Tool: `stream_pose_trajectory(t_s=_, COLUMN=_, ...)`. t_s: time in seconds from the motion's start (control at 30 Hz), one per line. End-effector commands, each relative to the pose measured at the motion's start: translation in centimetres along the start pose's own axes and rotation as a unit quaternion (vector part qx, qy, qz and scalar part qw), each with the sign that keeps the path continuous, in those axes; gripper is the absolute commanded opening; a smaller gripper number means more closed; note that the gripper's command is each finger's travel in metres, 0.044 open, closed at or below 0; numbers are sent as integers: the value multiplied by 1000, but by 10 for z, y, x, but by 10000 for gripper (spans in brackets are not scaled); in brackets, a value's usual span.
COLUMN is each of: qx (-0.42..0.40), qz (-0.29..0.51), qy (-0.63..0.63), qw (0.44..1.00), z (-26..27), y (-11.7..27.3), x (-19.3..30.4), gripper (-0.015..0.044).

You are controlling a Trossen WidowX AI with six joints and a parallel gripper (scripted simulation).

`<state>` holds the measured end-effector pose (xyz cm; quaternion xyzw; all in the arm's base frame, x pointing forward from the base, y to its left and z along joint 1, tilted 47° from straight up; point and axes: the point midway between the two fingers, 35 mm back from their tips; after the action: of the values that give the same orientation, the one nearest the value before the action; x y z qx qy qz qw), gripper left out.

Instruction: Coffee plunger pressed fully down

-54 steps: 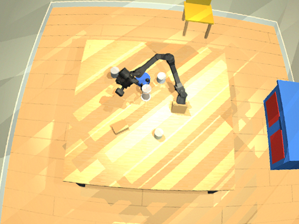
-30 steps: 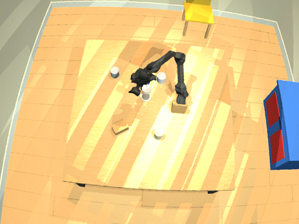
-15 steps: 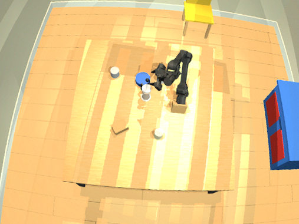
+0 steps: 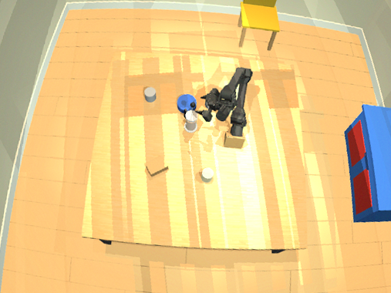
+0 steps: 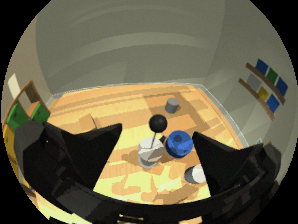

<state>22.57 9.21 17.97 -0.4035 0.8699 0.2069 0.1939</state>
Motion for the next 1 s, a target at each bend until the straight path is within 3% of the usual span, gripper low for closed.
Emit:
stream_pose_trajectory(t_s=0.0, qx=1, qz=-1, qy=-5, qw=1000, z=0, y=-2, x=1, gripper=440)
stream_pose_trajectory(t_s=0.97, qx=1, qz=-1, qy=-6, qw=1000, z=-1, y=-39, x=1, gripper=440)
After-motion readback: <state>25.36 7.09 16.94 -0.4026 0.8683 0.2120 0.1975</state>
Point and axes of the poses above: the point midway between the two fingers, 35 mm back from their tips, its own y axis back along the fingers, its own z axis across the jaws, x = y × z, and after that the axes turned 13 degrees about y, right-handed
